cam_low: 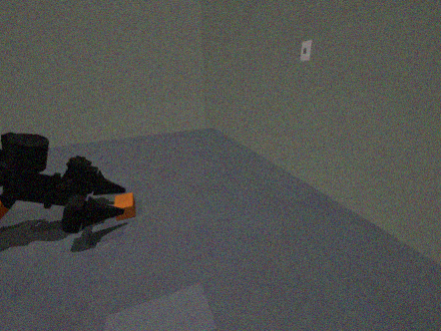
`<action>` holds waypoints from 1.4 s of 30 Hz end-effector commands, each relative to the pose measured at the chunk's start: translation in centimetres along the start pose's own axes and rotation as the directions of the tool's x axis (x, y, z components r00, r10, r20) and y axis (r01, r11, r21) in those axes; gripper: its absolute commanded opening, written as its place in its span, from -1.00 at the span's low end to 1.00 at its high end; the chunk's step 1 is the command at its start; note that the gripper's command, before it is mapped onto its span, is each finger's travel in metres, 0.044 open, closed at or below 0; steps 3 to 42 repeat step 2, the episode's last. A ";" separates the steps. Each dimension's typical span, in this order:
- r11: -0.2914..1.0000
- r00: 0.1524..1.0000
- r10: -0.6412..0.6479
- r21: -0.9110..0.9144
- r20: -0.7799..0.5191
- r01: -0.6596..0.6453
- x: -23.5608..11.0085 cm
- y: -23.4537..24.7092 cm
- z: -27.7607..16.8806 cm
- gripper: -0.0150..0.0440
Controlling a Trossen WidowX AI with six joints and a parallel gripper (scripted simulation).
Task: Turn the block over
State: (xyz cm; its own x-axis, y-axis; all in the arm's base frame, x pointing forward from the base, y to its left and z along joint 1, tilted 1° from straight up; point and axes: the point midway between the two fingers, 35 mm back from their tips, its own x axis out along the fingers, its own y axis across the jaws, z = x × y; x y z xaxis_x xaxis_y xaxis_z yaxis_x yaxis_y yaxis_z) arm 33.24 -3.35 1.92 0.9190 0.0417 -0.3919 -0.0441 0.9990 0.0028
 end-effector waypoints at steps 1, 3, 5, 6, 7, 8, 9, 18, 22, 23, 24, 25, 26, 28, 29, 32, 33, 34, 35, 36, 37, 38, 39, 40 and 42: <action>1.000 1.000 0.002 0.003 0.003 -0.002 0.0 0.0 0.1 1.00; 1.000 1.000 0.002 0.003 0.003 -0.002 0.0 0.0 0.1 1.00; 1.000 1.000 0.002 0.003 0.003 -0.002 0.0 0.0 0.1 1.00; 1.000 1.000 0.002 0.003 0.003 -0.002 0.0 0.0 0.1 1.00; 1.000 1.000 0.002 0.003 0.003 -0.002 0.0 0.0 0.1 1.00; 1.000 1.000 0.002 0.003 0.003 -0.002 0.0 0.0 0.1 1.00; 1.000 1.000 0.002 0.003 0.003 -0.002 0.0 0.0 0.1 1.00; 1.000 1.000 0.002 0.003 0.003 -0.002 0.0 0.0 0.1 1.00; 1.000 1.000 0.002 0.003 0.003 -0.002 0.0 0.0 0.1 1.00; 1.000 1.000 0.002 0.003 0.003 -0.002 0.0 0.0 0.1 1.00; 1.000 1.000 0.002 0.003 0.003 -0.002 0.0 0.0 0.1 1.00; 1.000 1.000 0.002 0.003 0.003 -0.002 0.0 0.0 0.1 1.00; 1.000 1.000 0.002 0.003 0.003 -0.002 0.0 0.0 0.1 1.00; 1.000 1.000 0.002 0.003 0.003 -0.002 0.0 0.0 0.1 1.00; 1.000 1.000 0.002 0.003 0.003 -0.002 0.0 0.0 0.1 1.00; 1.000 1.000 0.002 0.003 0.003 -0.002 0.0 0.0 0.1 1.00; 1.000 1.000 0.002 0.003 0.003 -0.002 0.0 0.0 0.1 1.00; 1.000 1.000 0.002 0.003 0.003 -0.002 0.0 0.0 0.1 1.00; 1.000 1.000 0.002 0.003 0.003 -0.002 0.0 0.0 0.1 1.00; 1.000 1.000 0.002 0.003 0.003 -0.002 0.0 0.0 0.1 1.00; 1.000 1.000 0.002 0.003 0.003 -0.002 0.0 0.0 0.1 1.00; 1.000 1.000 0.002 0.003 0.003 -0.002 0.0 0.0 0.1 1.00; 1.000 1.000 0.002 0.003 0.003 -0.002 0.0 0.0 0.1 1.00; 1.000 1.000 0.002 0.003 0.003 -0.002 0.0 0.0 0.1 1.00; 1.000 1.000 0.002 0.003 0.003 -0.002 0.0 0.0 0.1 1.00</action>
